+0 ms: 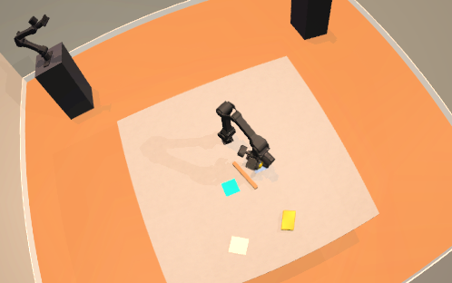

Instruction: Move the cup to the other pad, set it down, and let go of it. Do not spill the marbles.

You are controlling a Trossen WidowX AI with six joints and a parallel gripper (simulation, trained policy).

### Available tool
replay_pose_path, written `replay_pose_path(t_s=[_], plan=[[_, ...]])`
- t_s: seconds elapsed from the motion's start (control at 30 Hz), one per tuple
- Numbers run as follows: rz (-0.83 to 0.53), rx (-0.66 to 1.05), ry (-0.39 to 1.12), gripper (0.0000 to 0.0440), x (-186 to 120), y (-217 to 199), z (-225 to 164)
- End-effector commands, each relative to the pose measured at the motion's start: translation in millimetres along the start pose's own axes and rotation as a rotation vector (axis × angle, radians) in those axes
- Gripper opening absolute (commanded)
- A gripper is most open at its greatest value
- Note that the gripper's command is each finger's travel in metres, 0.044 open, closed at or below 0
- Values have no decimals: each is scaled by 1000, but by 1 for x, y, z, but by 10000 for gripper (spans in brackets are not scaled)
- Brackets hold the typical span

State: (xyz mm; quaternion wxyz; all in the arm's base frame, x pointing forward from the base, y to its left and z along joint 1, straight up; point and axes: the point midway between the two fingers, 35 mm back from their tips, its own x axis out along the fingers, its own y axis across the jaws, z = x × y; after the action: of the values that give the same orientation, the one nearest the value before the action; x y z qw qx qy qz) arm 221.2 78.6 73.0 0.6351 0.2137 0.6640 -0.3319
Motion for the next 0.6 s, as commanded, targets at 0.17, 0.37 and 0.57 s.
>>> replay_pose_path(t_s=[0.17,0.37,0.57], plan=[[61,70,-6,1,-28,-4,9],[104,132,-12,4,-48,-8,19],[142,191,-24,0,-62,-12,31]])
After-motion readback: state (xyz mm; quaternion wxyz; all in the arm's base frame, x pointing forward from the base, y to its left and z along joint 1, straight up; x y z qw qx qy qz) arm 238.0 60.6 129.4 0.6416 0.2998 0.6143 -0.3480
